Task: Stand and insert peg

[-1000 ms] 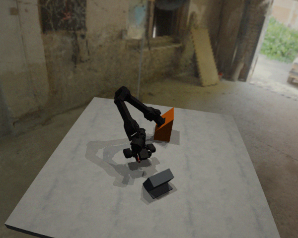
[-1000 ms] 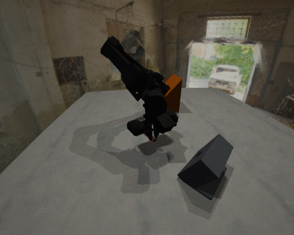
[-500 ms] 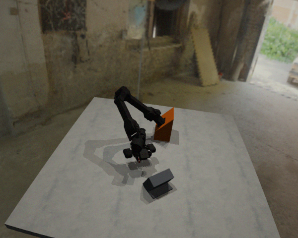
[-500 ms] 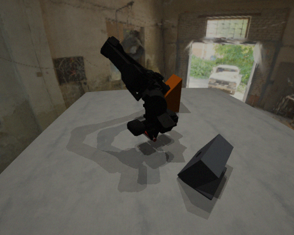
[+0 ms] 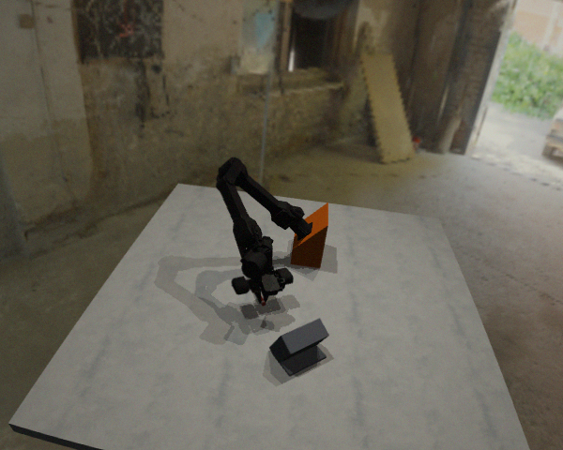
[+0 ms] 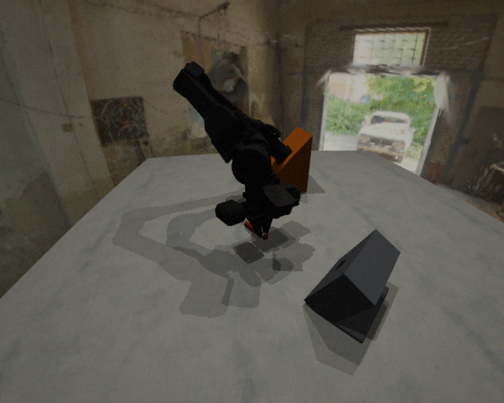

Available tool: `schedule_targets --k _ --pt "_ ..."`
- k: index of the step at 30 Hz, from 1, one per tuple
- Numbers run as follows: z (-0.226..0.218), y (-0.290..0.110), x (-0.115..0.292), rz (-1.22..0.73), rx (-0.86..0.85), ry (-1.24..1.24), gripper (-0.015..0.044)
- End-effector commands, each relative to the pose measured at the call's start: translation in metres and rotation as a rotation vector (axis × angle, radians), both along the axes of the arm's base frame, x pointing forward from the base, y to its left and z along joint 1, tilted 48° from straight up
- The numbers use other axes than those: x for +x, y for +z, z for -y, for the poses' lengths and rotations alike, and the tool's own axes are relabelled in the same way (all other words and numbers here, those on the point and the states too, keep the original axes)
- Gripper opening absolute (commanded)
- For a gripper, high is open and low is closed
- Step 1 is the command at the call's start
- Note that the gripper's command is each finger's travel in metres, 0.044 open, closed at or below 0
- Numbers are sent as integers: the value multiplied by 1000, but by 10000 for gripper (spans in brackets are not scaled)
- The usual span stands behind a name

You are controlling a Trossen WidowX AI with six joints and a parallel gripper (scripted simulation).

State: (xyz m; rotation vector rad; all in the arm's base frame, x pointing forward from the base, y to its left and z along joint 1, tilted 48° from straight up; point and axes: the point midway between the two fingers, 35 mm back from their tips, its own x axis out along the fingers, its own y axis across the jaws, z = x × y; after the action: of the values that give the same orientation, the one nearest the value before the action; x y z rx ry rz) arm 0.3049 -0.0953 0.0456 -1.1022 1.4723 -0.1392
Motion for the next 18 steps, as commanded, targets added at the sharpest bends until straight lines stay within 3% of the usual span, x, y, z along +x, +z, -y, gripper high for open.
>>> schedule_targets --k 1,18 --pt "-1 3 -1 24 23 25 50" --pt "-5 12 -8 103 101 122 50"
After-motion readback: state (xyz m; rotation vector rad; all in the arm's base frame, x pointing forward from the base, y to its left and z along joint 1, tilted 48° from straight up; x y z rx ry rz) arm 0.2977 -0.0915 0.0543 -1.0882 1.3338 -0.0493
